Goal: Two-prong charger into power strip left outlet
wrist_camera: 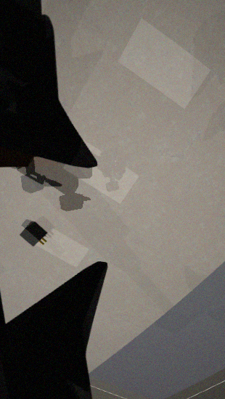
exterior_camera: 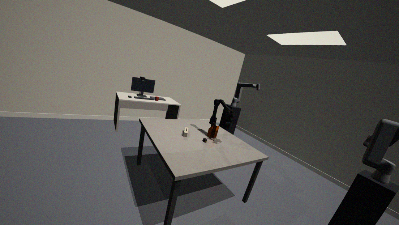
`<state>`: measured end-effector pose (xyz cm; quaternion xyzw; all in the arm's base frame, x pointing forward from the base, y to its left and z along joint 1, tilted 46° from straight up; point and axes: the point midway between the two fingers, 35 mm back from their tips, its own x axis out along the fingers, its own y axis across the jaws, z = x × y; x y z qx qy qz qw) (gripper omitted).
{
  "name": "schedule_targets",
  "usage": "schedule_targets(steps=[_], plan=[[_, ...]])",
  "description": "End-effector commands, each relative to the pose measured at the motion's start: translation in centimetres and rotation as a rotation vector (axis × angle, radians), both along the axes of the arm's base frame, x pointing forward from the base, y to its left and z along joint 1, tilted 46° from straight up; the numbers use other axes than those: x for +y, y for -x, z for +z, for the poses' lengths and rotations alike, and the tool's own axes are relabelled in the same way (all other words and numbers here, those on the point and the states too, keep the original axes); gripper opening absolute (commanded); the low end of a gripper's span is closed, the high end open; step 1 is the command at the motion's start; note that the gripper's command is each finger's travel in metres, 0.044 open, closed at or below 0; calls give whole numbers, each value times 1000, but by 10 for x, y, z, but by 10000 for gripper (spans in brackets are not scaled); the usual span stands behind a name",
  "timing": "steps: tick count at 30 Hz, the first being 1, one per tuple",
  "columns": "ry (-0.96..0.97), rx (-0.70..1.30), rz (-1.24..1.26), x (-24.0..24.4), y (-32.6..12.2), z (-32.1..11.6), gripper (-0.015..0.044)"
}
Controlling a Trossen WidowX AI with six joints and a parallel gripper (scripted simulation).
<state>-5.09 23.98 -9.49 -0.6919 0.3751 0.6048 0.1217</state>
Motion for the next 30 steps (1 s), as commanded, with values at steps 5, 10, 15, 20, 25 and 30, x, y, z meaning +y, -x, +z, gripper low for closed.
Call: schedule_targets(steps=[5,10,15,20,25,30], plan=[[26,-69,-90,-3,-36,-7,440],[44,-116,-150,-5,-57,-11,440],[65,-167,-213,-9,-78,-14,440],[89,-216,-274,-14,-99,-17,440],[114,-264,-334,-21,-119,-20,440],[141,-304,-398,-29,-137,-23,440]])
